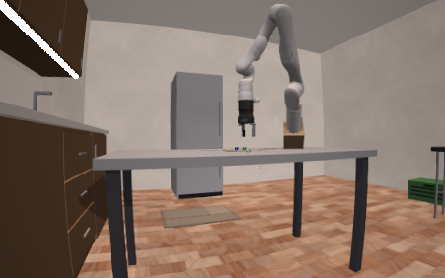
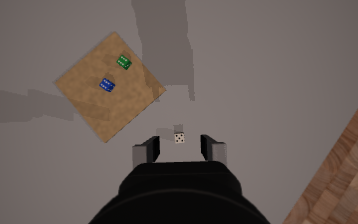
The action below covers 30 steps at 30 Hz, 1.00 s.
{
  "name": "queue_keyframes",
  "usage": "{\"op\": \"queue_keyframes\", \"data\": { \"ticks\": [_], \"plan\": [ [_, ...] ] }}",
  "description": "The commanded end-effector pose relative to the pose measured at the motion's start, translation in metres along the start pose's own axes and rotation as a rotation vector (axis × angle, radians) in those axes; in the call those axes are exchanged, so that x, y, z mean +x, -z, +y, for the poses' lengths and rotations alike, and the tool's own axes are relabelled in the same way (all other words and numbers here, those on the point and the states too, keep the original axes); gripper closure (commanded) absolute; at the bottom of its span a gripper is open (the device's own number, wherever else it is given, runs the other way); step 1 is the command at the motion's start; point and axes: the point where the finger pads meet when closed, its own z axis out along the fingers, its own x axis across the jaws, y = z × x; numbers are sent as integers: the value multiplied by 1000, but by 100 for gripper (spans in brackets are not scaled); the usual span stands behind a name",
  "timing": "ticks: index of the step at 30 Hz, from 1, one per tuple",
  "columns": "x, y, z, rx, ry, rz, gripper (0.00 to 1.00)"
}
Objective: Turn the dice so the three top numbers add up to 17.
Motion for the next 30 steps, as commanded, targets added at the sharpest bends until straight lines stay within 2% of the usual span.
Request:
{"op": "queue_keyframes", "data": {
  "ticks": [1,24,25,30],
  "plan": [
    [0,0,0,-1,2,0,0],
    [-2,-1,1,-2,73,0,0],
    [-2,-1,1,-2,73,0,36],
    [-2,-1,1,-2,73,0,36]
  ]
}}
